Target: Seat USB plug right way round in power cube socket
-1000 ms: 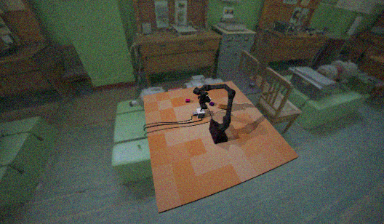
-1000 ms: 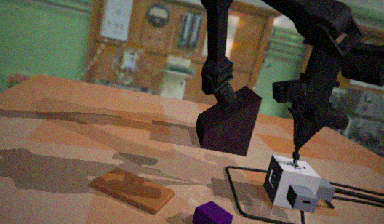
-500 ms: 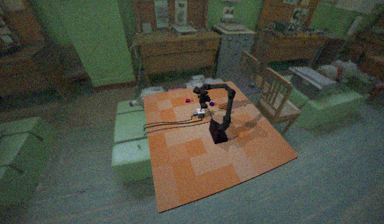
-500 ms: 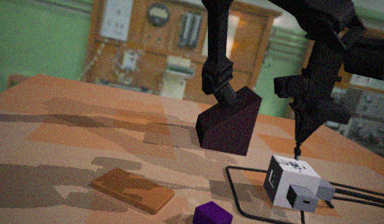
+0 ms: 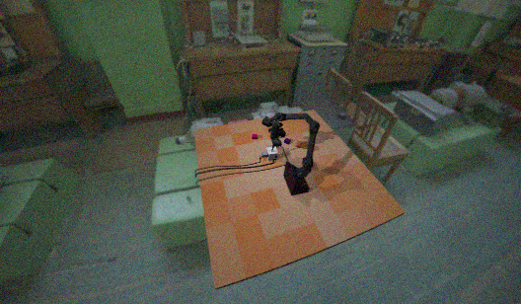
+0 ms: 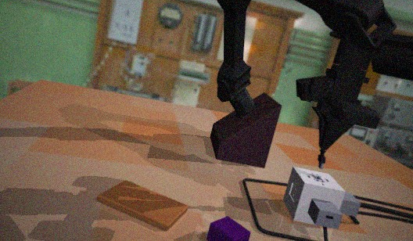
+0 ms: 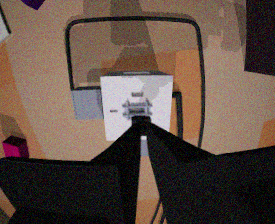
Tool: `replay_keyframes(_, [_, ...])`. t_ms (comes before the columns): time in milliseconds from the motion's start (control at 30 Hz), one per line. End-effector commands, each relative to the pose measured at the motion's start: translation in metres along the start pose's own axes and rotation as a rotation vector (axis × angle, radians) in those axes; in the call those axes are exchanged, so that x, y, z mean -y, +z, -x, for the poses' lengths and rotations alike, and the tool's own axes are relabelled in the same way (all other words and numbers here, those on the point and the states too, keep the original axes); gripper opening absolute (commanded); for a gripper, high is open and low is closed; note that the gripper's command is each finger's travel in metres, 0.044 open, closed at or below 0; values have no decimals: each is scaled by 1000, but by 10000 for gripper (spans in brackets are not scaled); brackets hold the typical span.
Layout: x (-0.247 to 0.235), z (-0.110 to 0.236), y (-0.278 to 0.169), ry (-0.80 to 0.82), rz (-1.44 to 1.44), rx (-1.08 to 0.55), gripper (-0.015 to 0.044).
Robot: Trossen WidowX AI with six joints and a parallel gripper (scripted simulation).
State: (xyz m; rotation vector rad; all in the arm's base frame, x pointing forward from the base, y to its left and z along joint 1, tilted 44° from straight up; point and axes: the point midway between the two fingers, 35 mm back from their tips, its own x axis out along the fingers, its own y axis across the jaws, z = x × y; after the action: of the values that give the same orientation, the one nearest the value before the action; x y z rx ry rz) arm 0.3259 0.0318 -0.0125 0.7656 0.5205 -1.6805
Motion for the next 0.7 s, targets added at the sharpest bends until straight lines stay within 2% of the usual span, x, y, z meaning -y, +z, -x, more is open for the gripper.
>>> replay_keyframes(0, [-1,2,0,1,-1,-5,0])
replay_keyframes(667, [0,0,0,-1,484,0,0])
